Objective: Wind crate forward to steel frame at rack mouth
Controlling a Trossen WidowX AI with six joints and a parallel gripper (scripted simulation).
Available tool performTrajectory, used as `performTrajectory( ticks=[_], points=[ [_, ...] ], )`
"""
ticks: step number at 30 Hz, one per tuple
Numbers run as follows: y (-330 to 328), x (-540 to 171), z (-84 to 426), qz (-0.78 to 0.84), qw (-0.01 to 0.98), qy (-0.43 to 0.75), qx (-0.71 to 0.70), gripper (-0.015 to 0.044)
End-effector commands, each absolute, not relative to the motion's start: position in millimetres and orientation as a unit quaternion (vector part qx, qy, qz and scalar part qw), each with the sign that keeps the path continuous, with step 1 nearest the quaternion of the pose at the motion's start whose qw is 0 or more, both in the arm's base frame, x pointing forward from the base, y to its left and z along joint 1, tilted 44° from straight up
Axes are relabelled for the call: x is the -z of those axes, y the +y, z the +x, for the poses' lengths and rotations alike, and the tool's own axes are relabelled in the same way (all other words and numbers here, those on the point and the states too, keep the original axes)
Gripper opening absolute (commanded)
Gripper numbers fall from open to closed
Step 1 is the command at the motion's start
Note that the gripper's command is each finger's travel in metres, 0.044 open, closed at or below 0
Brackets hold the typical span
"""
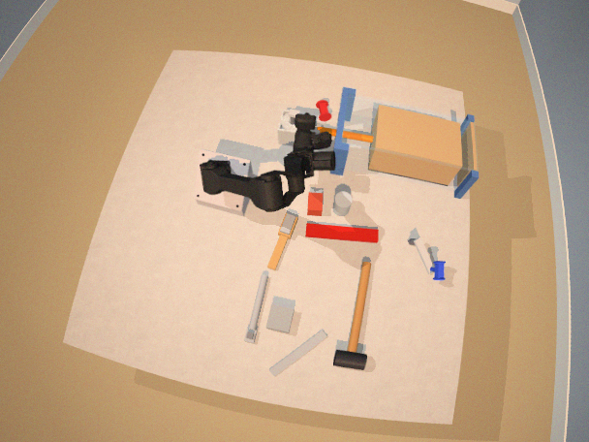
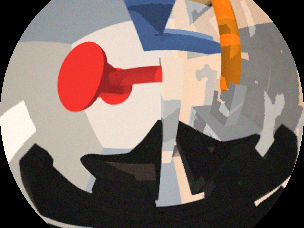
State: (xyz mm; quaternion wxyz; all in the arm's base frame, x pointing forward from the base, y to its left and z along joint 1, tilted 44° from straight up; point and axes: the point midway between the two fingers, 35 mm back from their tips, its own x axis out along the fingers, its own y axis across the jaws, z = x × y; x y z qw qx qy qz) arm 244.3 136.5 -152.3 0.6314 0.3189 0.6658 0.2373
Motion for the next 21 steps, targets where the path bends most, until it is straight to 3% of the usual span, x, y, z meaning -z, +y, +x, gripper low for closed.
performTrajectory(
  ticks=[1,21],
  points=[
    [136.8,152.6,243.1,0.320,0.631,0.663,-0.245,0.0000],
    [136.3,155.3,242.1,0.319,0.632,0.665,-0.238,0.0000]
  ],
)
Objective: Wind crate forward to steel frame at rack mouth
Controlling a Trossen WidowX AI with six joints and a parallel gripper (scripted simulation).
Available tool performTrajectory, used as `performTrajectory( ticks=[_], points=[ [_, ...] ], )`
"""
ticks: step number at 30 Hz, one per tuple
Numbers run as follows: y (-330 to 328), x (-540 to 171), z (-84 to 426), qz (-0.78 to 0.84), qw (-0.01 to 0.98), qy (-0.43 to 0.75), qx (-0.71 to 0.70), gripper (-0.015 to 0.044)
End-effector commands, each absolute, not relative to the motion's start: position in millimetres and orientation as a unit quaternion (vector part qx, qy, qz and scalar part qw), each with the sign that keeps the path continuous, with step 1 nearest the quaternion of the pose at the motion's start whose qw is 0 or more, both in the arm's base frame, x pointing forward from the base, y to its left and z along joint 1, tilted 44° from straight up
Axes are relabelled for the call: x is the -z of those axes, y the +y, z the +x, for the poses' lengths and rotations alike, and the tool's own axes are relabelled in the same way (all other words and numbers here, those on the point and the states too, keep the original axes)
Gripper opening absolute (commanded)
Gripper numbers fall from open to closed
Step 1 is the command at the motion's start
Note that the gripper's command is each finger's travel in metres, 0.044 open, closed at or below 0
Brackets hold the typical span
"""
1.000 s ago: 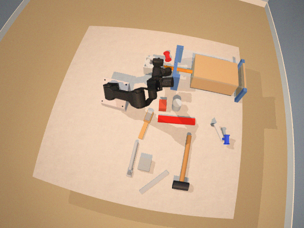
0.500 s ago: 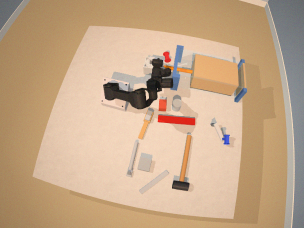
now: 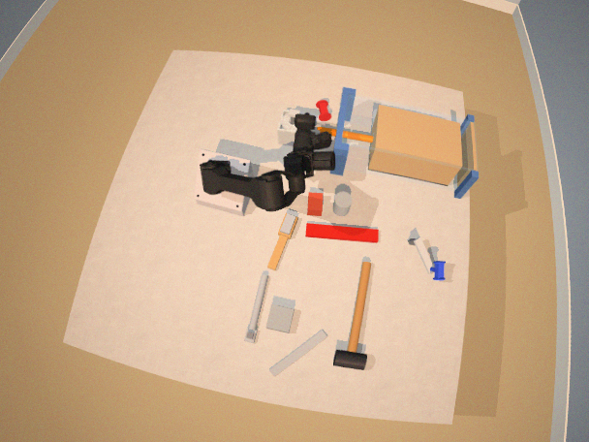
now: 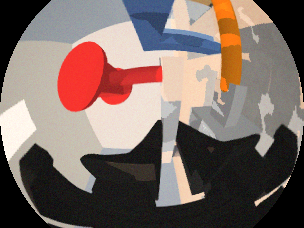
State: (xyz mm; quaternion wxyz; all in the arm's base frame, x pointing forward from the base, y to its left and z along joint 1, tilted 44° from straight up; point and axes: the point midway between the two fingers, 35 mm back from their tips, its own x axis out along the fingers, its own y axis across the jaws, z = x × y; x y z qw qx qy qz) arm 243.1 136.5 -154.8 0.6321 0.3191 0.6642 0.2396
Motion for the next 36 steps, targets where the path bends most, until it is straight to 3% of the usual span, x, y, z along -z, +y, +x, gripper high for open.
performTrajectory(
  ticks=[1,6,15,36],
  points=[
    [136.3,155.4,242.1,0.319,0.632,0.665,-0.238,0.0000],
    [136.3,156.5,241.7,0.319,0.632,0.665,-0.238,0.0000],
    [136.5,155.6,243.1,0.319,0.633,0.664,-0.239,0.0236],
    [136.5,155.6,243.1,0.319,0.633,0.664,-0.239,0.0240]
  ],
)
